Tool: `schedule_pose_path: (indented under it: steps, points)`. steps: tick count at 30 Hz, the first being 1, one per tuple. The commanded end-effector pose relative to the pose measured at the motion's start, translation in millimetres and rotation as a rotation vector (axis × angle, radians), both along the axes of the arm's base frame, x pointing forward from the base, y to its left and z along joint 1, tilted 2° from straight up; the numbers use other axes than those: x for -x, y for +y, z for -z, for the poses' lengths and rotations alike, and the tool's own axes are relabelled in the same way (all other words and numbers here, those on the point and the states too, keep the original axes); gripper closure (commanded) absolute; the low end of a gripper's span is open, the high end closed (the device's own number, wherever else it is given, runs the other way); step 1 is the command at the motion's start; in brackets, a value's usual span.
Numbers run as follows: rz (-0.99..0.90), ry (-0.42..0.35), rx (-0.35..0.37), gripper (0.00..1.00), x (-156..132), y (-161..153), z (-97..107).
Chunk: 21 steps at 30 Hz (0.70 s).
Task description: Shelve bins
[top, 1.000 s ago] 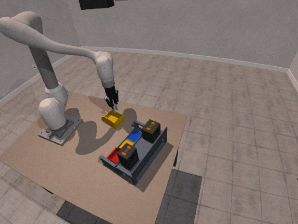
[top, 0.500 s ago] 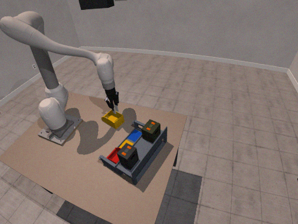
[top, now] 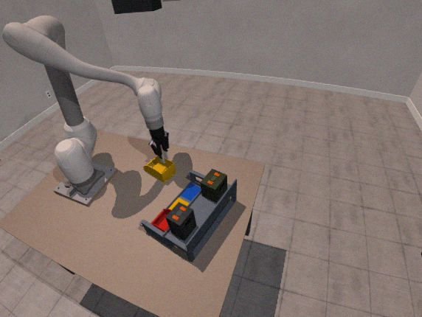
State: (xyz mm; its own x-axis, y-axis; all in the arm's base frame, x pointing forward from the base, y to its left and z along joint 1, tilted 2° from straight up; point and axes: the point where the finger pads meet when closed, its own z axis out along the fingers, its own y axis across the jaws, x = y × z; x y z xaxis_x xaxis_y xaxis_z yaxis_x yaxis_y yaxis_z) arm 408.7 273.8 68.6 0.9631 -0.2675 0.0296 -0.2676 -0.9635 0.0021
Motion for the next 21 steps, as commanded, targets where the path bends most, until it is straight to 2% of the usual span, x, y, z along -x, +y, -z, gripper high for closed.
schedule_pose_path:
  steps: [1, 21]
  points:
    - [0.000, 0.000, 0.000, 0.76, 0.0, 0.0, 1.9]
    - [0.000, 0.000, 0.000, 0.76, -0.2, -0.1, 8.7]
